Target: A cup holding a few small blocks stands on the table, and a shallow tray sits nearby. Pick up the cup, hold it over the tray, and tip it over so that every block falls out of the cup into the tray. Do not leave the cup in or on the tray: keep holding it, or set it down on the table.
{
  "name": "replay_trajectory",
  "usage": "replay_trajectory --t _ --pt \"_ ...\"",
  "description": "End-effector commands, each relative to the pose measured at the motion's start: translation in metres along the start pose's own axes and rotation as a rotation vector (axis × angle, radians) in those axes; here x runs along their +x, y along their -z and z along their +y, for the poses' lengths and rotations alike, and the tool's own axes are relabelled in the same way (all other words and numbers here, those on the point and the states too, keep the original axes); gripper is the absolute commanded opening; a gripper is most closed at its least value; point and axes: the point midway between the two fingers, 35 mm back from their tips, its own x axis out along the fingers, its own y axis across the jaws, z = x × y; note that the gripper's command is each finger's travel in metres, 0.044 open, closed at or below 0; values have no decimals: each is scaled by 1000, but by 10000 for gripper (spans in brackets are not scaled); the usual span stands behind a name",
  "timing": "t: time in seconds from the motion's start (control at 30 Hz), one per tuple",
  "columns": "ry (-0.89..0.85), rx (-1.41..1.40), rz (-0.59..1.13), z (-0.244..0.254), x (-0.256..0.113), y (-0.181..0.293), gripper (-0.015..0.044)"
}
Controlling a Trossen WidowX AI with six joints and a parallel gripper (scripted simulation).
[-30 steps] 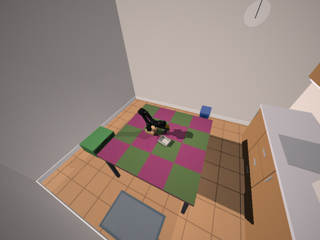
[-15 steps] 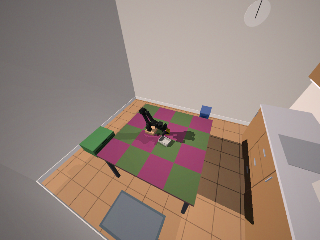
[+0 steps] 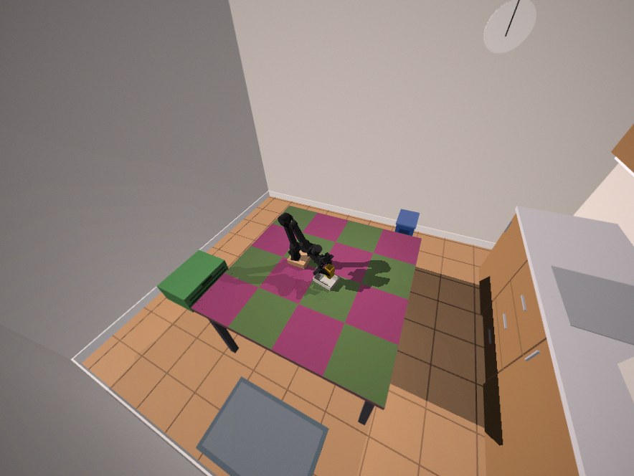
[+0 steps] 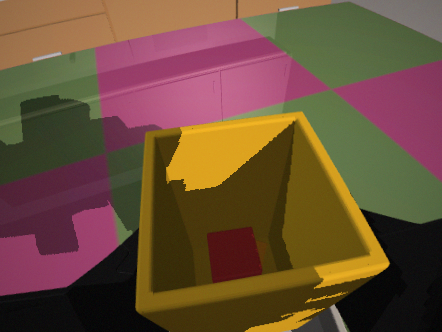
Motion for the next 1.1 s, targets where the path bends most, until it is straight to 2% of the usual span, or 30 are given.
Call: replay_trajectory --t 0.0,1.07 --pt "26 23 -8 -6 1 -3 0" --pt "22 708 -17 -5 4 -4 0"
